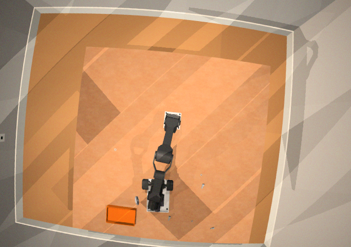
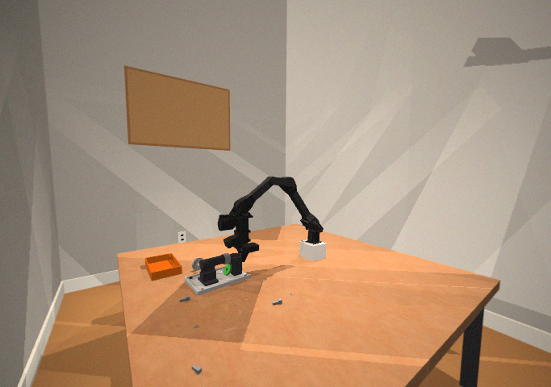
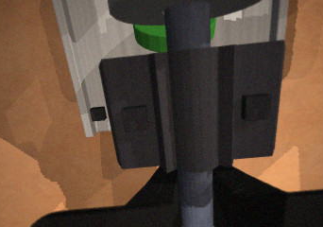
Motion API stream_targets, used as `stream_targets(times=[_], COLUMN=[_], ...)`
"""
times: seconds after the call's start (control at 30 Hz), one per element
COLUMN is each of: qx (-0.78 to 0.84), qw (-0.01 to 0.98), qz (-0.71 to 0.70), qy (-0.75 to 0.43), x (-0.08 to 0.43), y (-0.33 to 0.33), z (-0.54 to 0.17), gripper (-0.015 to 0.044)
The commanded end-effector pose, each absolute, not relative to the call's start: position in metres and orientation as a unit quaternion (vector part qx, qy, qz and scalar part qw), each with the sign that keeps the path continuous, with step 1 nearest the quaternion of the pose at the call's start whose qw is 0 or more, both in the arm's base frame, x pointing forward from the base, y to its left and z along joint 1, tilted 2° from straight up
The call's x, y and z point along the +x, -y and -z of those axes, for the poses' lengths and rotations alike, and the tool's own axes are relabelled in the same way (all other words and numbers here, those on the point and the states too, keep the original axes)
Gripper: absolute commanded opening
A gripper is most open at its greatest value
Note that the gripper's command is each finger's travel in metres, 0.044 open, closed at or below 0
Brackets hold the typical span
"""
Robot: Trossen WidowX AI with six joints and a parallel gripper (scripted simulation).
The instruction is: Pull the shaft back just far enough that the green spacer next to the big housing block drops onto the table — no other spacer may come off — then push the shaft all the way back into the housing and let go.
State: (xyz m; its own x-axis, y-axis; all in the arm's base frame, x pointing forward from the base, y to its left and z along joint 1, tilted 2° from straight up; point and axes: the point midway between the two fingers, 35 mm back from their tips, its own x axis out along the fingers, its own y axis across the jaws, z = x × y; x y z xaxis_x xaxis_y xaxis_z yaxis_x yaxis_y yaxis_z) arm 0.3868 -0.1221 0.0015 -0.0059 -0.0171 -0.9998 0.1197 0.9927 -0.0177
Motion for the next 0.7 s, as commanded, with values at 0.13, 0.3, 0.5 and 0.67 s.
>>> stream_targets(times=[0.13, 0.3, 0.5, 0.67], qx=[0.038, 0.036, 0.036, 0.037], qw=[0.708, 0.703, 0.703, 0.703], qz=[0.049, 0.048, 0.048, 0.048], qy=[-0.703, -0.708, -0.708, -0.708], x=[0.3909, 0.3869, 0.3869, 0.3871], y=[0.1219, 0.1221, 0.1221, 0.1222], z=[-0.0022, -0.0015, -0.0015, -0.0039], gripper=[0.0000, 0.0052, 0.0210, 0.0341])
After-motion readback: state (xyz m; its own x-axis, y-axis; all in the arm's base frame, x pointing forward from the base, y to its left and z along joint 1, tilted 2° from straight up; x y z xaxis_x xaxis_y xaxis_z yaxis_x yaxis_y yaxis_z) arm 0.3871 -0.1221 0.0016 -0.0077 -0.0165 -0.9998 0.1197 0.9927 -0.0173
